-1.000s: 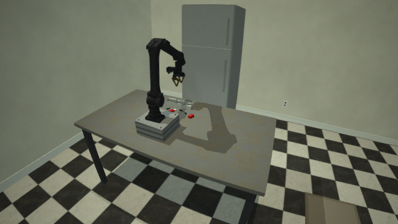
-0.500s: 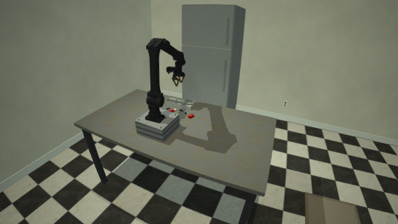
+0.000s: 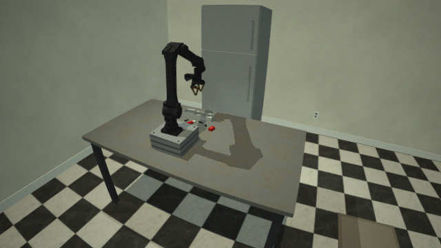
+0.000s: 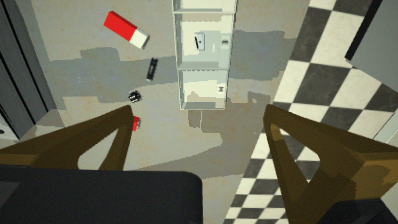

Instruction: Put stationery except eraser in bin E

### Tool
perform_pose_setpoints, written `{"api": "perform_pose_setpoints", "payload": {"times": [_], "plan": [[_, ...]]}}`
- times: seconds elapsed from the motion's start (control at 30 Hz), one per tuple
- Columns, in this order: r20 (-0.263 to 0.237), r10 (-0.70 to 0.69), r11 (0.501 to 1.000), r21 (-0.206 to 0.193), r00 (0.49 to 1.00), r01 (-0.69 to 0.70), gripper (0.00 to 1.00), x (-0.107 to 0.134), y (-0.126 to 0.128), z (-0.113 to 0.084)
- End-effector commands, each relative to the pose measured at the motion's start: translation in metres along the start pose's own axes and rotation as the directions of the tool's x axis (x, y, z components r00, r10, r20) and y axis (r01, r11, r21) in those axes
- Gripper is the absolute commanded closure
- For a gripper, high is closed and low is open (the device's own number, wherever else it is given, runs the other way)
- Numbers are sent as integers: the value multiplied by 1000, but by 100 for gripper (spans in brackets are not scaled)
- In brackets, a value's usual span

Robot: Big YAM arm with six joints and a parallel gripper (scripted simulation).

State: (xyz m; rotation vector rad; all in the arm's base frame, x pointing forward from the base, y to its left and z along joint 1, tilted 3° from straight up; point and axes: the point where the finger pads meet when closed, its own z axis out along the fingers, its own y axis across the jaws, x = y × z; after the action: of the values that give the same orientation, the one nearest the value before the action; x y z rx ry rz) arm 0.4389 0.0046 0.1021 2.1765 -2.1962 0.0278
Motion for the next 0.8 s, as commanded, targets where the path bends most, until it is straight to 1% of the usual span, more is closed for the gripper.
{"api": "perform_pose_setpoints", "payload": {"times": [0.0, 0.03, 0.07, 0.17, 0.77], "plan": [[6, 2, 999, 41, 1000, -2, 0, -2, -14, -16], [8, 2, 999, 42, 1000, -3, 0, -7, -22, -18], [8, 3, 999, 42, 1000, -3, 0, -7, -23, -18], [7, 3, 1000, 21, 1000, -4, 0, -5, -14, -10], [6, 3, 1000, 7, 1000, -3, 0, -5, -7, 0]]}}
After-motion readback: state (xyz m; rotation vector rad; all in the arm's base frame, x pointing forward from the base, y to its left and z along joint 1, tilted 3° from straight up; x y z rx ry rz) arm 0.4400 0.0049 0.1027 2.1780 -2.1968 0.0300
